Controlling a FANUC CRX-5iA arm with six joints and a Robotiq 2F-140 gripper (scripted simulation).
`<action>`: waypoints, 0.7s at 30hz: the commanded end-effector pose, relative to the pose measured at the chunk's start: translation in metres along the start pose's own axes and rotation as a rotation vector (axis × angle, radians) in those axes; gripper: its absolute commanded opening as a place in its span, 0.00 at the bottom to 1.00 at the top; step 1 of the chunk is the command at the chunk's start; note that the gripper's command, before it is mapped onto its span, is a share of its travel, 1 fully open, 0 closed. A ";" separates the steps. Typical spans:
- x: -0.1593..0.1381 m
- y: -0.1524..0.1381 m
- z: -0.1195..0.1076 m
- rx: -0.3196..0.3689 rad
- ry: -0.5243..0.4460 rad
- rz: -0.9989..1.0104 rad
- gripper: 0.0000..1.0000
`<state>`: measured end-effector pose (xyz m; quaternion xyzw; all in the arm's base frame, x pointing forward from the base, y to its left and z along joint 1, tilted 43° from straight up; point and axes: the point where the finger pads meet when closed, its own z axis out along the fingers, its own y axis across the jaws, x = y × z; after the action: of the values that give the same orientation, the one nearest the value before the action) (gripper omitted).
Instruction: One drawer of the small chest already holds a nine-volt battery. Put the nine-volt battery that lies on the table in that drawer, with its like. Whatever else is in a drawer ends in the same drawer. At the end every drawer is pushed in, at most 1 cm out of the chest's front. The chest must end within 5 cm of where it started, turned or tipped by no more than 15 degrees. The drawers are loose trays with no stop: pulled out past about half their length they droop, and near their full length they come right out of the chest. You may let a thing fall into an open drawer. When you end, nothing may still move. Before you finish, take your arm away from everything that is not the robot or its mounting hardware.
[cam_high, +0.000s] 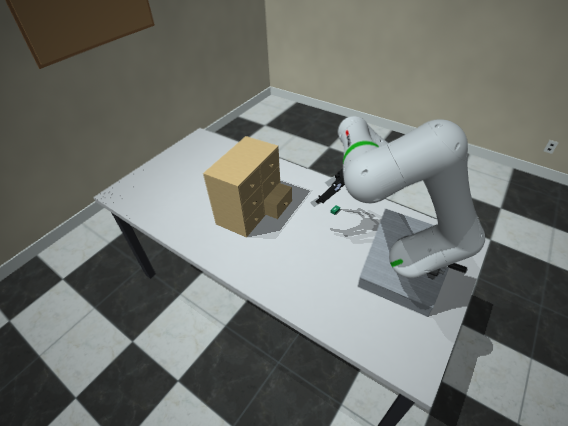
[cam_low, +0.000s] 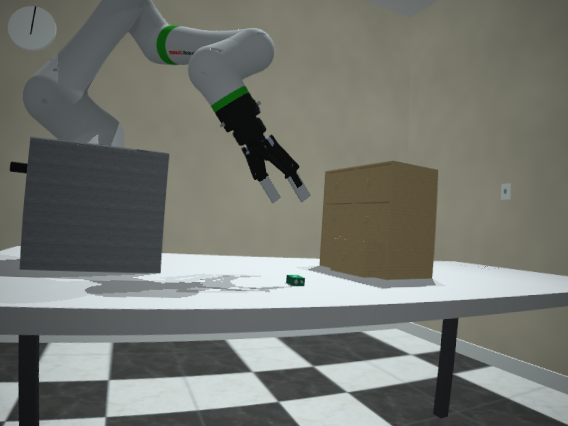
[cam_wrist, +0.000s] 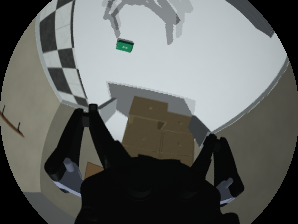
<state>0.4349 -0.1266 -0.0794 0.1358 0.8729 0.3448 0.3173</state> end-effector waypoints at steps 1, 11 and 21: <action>-0.002 -0.001 0.010 0.004 -0.082 0.001 1.00; -0.005 -0.001 0.035 0.005 -0.266 0.001 1.00; -0.006 -0.001 0.046 0.003 -0.345 0.001 1.00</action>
<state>0.4674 -0.1076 -0.1014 0.1903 0.8107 0.3170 0.4540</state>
